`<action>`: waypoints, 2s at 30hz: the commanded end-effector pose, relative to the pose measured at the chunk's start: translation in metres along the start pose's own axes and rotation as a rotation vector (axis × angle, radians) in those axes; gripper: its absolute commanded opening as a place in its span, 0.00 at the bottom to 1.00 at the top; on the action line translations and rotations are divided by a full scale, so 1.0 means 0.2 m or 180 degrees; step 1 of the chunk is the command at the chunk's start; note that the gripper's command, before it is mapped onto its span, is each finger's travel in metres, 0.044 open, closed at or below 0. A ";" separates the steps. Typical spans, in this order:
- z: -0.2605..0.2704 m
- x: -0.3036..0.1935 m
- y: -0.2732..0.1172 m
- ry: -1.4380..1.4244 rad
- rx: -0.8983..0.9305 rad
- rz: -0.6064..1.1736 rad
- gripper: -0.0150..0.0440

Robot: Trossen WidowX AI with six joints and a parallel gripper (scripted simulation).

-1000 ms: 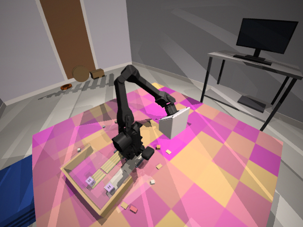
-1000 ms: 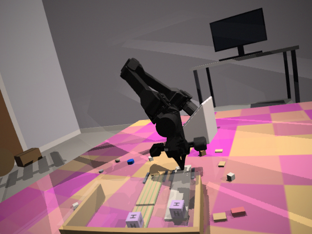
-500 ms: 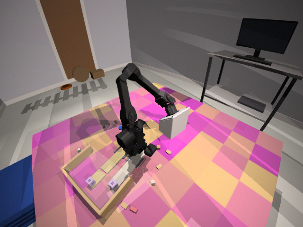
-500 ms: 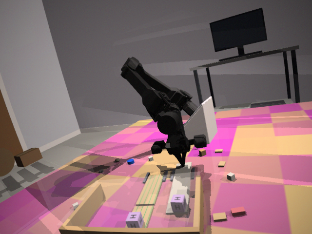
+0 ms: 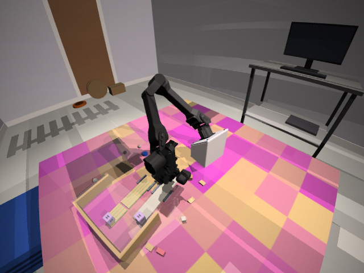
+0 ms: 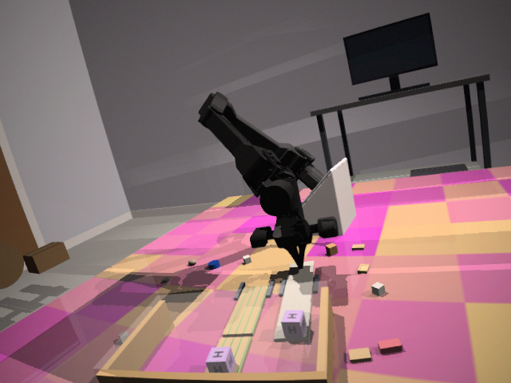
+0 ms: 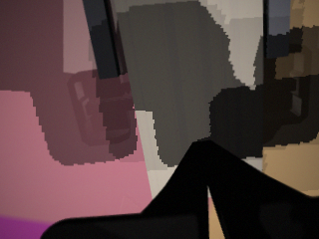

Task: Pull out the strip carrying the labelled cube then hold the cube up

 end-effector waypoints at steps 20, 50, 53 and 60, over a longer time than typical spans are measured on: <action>0.02 -0.21 0.02 -0.0046 0.0005 0.0081 0.25; 0.04 -0.42 0.02 -0.0051 0.0005 0.0088 0.25; 0.04 -0.45 0.01 -0.0051 0.0005 0.0088 0.25; 0.04 -0.49 0.01 -0.0053 0.0005 0.0090 0.25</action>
Point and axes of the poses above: the point midway between the two fingers, 35 mm back from their tips, its own y axis out along the fingers, its own z axis across the jaws, x = y × z, the point moved 5 cm from there along -y, back along the fingers, and after that the axes turned 4 degrees about -y, right-handed, at the moved point
